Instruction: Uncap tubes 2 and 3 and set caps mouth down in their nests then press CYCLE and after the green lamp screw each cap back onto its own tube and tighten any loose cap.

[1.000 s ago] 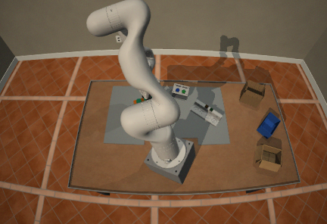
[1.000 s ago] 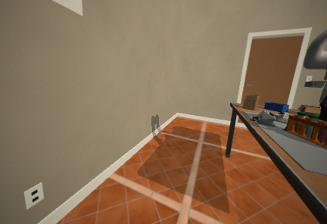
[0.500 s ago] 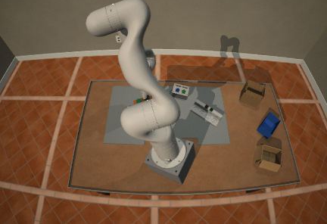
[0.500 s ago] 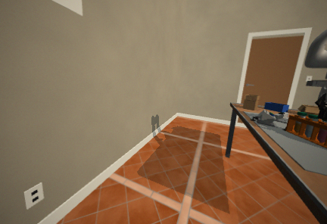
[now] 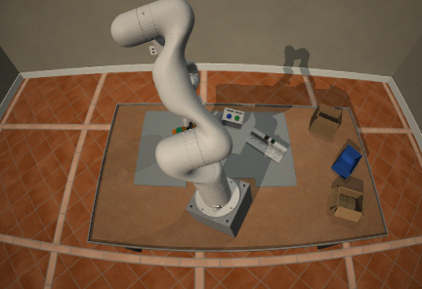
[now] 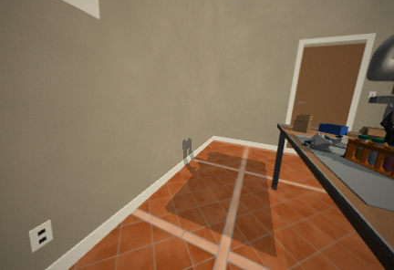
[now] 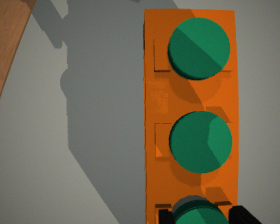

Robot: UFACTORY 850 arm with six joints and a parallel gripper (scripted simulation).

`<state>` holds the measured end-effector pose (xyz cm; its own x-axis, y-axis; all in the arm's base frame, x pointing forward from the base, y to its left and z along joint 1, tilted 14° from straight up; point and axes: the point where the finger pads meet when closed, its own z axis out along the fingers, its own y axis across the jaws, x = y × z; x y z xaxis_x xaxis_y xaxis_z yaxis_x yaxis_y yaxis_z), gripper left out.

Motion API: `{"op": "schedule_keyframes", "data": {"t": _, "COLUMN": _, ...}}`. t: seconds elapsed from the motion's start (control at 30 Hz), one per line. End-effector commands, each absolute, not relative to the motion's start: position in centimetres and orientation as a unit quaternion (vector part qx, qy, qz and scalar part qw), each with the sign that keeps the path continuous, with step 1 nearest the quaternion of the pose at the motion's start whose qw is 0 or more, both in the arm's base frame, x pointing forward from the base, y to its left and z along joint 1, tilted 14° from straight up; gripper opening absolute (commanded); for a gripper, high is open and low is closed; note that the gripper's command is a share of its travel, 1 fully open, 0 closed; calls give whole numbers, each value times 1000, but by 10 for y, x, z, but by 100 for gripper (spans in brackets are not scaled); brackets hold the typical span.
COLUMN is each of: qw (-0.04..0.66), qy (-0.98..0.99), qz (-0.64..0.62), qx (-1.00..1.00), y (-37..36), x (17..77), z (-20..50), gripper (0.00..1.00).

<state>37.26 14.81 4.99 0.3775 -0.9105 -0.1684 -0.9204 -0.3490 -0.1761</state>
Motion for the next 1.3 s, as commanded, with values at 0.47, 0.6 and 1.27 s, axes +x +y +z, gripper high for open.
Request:
{"op": "schedule_keyframes", "data": {"t": 0.47, "qw": 121, "qy": 557, "qz": 20, "qx": -821, "y": 145, "x": 372, "z": 65, "gripper": 0}}
{"op": "schedule_keyframes", "data": {"t": 0.6, "qw": 121, "qy": 557, "qz": 20, "qx": -821, "y": 142, "x": 371, "z": 77, "gripper": 0}}
{"op": "schedule_keyframes", "data": {"t": 1.27, "qw": 122, "qy": 309, "qz": -14, "qx": -943, "y": 67, "x": 364, "z": 68, "gripper": 0}}
